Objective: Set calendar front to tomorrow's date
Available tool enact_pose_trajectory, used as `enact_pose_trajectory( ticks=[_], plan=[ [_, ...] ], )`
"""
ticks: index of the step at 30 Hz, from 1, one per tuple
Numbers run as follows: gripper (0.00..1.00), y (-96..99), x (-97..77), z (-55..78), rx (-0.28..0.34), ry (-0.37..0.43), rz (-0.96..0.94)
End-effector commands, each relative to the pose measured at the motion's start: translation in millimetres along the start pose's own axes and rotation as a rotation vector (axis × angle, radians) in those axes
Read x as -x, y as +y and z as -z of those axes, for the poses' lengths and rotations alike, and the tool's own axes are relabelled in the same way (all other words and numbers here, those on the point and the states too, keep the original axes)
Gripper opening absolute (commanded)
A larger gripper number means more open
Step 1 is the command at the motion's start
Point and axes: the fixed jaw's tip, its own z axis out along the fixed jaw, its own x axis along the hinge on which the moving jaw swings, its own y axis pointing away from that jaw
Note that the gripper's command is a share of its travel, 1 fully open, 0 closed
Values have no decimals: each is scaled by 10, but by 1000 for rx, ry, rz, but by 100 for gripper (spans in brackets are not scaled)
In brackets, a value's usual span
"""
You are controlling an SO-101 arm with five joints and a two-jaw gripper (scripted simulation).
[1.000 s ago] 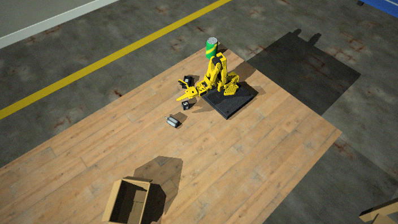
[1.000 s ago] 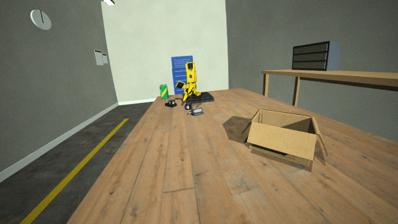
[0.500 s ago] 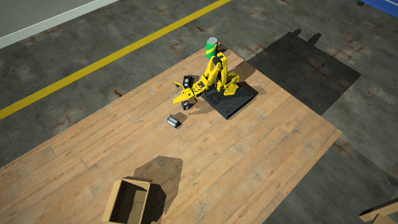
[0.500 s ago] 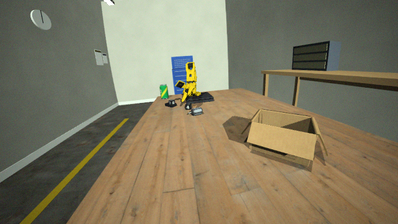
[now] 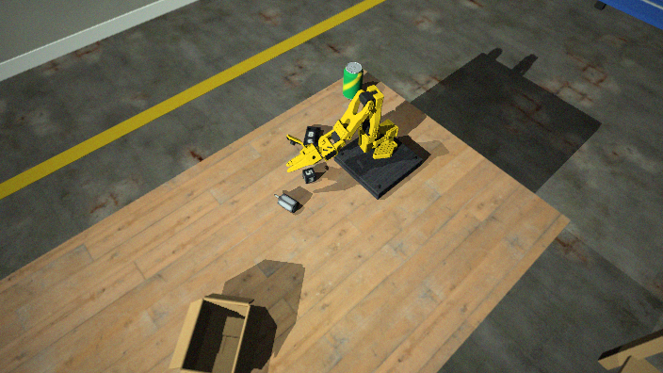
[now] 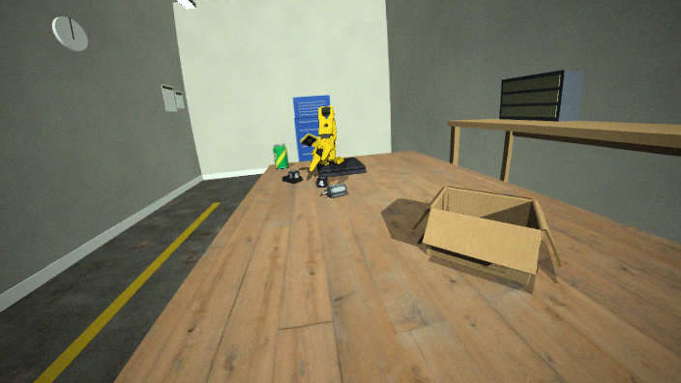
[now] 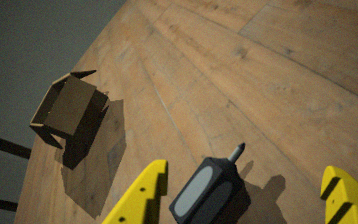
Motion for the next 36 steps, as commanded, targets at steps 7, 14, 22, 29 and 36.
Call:
enact_pose_trajectory(
  ticks=[7,14,22,29,36],
  plan=[
    [35,181,122,249,-107,208,189],
    [35,213,156,399,-102,216,233],
    [35,230,174,491,-100,223,266],
    [35,239,183,544,-100,230,308],
    [35,240,185,555,-105,241,342]
  ],
)
